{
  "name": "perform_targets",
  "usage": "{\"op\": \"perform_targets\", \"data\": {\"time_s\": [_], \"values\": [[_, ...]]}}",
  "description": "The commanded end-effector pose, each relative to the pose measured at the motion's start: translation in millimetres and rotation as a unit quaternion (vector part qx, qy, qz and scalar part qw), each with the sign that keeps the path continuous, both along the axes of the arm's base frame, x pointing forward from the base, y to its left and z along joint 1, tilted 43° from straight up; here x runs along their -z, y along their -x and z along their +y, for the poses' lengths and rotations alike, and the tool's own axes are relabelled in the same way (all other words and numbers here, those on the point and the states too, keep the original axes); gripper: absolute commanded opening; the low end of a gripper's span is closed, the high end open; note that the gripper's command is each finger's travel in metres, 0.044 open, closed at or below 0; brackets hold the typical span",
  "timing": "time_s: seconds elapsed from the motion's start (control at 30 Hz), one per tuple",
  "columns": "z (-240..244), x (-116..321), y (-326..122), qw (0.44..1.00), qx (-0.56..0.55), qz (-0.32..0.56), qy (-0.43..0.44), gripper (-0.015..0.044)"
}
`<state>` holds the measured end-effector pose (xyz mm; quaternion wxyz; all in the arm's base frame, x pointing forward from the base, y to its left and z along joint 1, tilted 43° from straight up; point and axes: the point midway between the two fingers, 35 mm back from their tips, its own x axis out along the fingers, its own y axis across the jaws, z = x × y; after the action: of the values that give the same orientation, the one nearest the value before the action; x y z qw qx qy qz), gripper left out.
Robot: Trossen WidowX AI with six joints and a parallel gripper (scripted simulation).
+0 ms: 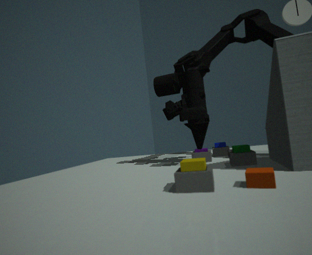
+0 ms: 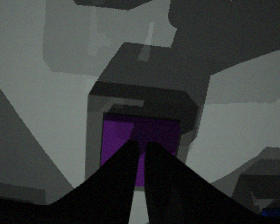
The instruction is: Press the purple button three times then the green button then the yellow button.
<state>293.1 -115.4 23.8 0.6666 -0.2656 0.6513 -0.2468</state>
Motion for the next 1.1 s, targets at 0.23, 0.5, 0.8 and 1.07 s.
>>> {"op": "perform_targets", "data": {"time_s": [0.23, 0.5, 0.8, 1.07], "values": [[-1, 2, 3, 1.0, 0.0, 0.006, 0.001, 0.002], [22, -23, 4, 1.0, 0.0, 0.006, 0.0, 0.002], [63, -66, 4, 1.0, 0.0, 0.006, -0.001, 0.002], [95, -44, 33, 1.0, -0.002, 0.007, -0.008, 0.002]]}}
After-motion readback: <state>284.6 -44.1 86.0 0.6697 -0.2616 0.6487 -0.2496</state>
